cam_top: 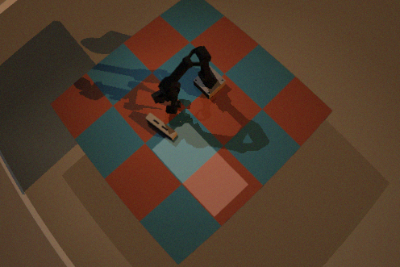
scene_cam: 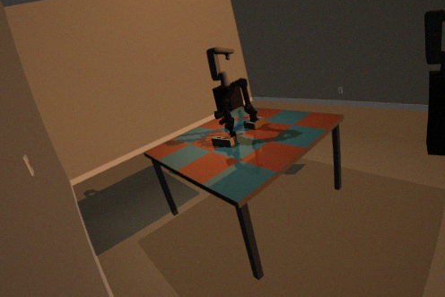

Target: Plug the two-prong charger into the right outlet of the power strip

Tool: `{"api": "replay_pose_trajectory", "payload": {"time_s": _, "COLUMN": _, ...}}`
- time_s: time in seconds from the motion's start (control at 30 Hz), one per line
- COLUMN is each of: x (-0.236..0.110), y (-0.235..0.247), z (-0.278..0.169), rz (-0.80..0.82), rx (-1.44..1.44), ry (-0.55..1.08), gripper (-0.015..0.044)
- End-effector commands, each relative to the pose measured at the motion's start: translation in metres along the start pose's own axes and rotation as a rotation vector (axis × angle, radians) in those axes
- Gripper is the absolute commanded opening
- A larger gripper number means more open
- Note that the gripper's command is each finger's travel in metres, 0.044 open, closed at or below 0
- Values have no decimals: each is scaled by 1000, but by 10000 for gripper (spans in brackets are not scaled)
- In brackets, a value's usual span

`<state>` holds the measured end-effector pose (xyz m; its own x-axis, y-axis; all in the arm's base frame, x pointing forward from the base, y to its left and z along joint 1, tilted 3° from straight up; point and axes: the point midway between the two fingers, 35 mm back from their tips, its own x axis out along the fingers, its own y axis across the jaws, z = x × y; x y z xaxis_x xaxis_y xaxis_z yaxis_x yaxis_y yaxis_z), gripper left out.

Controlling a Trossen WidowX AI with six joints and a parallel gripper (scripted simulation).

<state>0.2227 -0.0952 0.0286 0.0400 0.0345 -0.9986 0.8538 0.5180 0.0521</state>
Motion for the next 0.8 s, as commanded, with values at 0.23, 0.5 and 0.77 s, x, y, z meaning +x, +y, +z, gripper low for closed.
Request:
{"api": "replay_pose_trajectory", "payload": {"time_s": 0.23, "x": 19, "y": -1, "z": -1, "rz": 0, "rx": -2, "ry": 7, "gripper": 440}}
{"api": "replay_pose_trajectory", "payload": {"time_s": 0.5, "x": 32, "y": -1, "z": -1, "rz": 0, "rx": -2, "ry": 7, "gripper": 440}}
{"api": "replay_pose_trajectory", "payload": {"time_s": 0.77, "x": 31, "y": -1, "z": 1, "rz": -1, "rx": -3, "ry": 2, "gripper": 335}}
